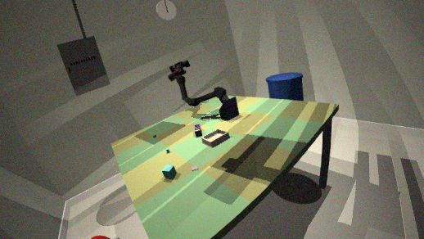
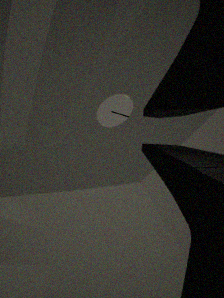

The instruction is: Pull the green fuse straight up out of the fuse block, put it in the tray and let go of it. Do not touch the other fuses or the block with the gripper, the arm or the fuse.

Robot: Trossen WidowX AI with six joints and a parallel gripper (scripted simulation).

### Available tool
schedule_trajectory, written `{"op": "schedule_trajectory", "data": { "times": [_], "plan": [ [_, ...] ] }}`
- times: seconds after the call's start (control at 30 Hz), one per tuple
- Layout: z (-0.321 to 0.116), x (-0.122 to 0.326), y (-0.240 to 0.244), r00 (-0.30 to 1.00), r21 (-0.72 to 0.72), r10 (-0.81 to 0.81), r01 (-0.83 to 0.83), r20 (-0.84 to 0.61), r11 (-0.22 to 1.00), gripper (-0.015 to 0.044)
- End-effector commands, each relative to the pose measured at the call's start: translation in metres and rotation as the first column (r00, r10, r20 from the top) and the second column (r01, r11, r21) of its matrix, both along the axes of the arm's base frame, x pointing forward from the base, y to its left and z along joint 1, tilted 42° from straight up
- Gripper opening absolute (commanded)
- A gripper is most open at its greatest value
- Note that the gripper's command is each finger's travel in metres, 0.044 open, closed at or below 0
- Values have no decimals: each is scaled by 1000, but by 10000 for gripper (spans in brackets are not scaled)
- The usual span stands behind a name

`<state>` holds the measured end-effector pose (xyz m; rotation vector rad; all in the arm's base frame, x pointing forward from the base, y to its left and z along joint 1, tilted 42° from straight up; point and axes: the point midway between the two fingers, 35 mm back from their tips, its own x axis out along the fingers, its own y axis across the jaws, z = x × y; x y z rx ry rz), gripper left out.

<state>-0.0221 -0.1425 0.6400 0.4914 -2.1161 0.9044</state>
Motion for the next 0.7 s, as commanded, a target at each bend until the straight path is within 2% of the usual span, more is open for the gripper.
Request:
{"op": "schedule_trajectory", "data": {
  "times": [0.0,0.17,0.37,0.67],
  "plan": [
    [5,-30,65,1000,-233,-22,25,13,972,73],
    [-1,-46,139,997,-490,-61,36,-36,871,73],
    [-22,-49,243,979,-753,-178,46,-96,657,73],
    [-85,-1,373,879,-956,-445,-41,-173,291,73]
  ]
}}
